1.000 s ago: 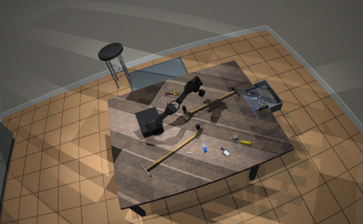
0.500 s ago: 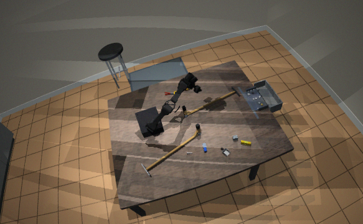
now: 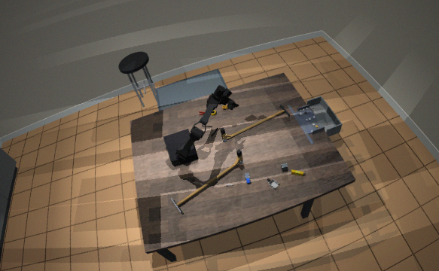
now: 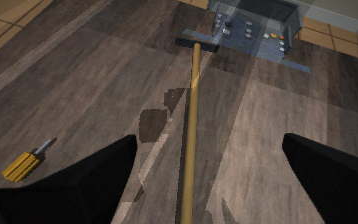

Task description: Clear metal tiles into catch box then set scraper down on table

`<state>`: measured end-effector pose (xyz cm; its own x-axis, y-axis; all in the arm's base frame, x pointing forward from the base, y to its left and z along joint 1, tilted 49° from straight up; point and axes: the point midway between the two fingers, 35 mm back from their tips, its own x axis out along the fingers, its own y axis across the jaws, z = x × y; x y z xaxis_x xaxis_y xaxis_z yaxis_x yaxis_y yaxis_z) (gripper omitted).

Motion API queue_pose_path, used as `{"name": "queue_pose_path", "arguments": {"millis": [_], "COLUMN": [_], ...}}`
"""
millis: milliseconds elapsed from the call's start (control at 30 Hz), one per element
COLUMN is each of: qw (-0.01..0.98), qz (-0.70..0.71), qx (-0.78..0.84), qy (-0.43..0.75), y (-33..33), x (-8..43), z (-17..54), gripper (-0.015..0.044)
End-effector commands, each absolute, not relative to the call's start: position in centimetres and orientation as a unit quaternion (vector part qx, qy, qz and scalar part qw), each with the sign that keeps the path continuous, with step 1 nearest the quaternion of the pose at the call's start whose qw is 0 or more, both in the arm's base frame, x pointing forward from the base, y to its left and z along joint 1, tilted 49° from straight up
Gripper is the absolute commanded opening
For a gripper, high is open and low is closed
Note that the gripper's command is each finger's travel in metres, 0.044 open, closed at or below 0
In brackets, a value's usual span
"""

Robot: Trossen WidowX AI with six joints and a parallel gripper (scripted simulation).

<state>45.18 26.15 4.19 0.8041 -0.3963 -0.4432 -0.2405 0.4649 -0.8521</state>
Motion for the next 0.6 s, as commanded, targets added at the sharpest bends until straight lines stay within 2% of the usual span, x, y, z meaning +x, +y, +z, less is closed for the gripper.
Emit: {"name": "queue_pose_path", "arguments": {"millis": [0,567], "qw": [0.806,0.837], "qz": [-0.053,-0.057], "qx": [-0.515,-0.503], "qy": [0.287,0.207], "y": [26.9,29.4], "x": [43.9,38.5], "z": [5.6,9.4], "gripper": [0.044,0.044]}}
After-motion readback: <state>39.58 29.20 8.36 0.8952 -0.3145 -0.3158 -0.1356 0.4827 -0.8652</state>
